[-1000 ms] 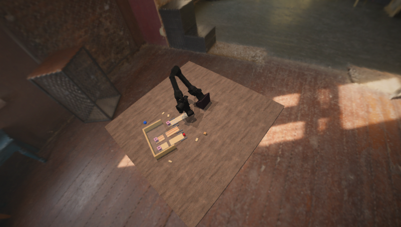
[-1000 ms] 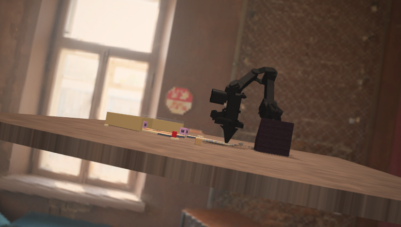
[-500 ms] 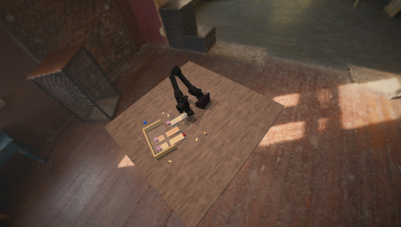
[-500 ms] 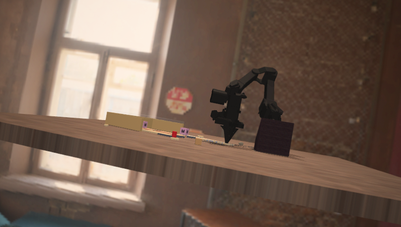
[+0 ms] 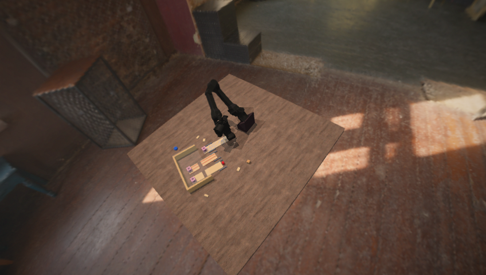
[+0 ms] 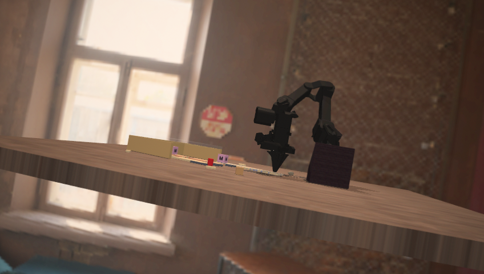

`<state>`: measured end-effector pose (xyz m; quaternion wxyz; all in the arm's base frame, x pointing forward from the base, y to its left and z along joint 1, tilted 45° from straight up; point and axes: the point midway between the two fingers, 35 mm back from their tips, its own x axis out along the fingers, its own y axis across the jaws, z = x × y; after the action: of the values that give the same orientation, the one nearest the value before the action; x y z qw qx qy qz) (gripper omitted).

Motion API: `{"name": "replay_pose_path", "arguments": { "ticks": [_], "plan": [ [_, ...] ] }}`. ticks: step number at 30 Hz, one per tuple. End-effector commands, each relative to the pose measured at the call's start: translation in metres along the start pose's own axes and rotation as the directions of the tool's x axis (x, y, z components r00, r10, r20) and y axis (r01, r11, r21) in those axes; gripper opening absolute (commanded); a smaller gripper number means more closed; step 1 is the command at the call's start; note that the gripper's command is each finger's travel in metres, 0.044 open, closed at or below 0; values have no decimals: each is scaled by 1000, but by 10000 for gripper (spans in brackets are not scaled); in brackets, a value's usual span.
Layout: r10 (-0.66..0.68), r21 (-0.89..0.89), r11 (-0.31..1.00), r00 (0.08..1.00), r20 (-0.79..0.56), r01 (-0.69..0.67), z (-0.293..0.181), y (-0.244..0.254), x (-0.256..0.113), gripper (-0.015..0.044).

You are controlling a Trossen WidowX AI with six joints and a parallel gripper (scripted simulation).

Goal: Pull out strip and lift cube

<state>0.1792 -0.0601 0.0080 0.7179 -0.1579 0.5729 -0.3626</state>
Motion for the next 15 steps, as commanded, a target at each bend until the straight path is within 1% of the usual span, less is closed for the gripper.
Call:
{"name": "replay_pose_path", "arguments": {
  "ticks": [1, 3, 6, 10, 15],
  "plan": [
    [8, 3, 1000, 1000, -2, -8, 3, 2, -22, 0],
    [5, 1, 1000, 1000, -9, -5, 3, 1, -36, 0],
    [4, 1, 1000, 1000, -10, -4, 3, 1, -38, 0],
    [4, -61, 998, 1000, -9, -5, 23, 1, -37, 105],
    [4, -66, 998, 1000, -8, -5, 42, 0, -39, 236]
  ]
}}
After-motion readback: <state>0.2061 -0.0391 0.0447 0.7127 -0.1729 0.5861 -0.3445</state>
